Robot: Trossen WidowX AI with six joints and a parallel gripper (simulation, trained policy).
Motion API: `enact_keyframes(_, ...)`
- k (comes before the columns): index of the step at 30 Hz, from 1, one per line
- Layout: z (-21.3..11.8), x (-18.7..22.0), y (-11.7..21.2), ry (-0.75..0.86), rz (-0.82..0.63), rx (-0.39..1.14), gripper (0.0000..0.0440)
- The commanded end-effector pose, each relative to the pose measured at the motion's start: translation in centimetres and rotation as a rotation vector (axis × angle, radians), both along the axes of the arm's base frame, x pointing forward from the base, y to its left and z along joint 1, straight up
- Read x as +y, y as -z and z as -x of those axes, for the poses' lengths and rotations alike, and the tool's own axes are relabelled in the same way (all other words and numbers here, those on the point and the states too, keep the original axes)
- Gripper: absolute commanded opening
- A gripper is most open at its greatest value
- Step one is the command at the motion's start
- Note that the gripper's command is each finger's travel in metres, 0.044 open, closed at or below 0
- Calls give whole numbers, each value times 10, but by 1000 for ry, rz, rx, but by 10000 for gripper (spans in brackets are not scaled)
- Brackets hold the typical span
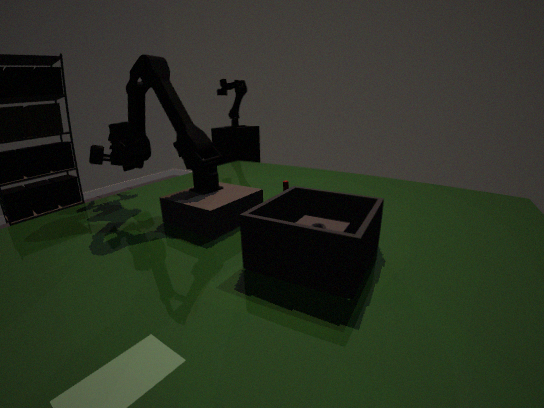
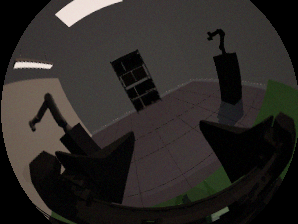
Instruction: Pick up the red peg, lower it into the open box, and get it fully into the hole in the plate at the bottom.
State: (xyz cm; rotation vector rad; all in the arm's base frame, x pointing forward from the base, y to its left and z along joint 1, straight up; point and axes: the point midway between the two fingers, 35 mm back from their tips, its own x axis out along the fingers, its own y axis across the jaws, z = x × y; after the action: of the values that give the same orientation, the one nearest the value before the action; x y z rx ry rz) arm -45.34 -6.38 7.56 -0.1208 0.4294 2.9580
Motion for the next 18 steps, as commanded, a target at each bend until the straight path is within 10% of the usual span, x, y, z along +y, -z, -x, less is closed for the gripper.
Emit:
enact_keyframes(1,-1,-8,-1,-20,-8,1,413)
enact_keyframes(18,-103,-238,-4,-528,-79,-105,433)
